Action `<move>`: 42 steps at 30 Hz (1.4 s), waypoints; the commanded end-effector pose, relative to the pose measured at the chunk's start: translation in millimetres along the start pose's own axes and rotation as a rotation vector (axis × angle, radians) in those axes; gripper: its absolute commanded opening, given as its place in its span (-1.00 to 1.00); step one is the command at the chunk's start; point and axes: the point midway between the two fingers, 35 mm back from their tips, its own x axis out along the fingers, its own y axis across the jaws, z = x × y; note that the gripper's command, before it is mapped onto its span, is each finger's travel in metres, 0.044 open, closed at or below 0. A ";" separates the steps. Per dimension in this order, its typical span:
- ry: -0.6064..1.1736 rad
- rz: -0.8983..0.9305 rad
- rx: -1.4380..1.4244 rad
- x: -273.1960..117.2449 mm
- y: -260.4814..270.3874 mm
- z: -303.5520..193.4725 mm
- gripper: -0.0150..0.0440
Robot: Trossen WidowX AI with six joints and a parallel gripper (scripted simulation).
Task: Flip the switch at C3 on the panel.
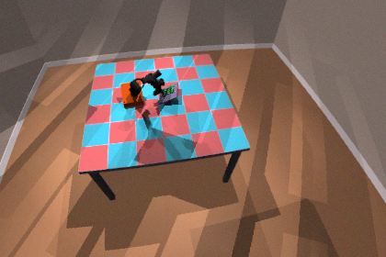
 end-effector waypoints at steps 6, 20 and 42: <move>0.002 0.006 -0.004 1.2 0.9 -0.3 -0.49; 0.001 0.005 -0.004 3.1 0.9 -0.4 -0.49; 0.005 0.006 0.000 0.7 2.2 0.0 -0.49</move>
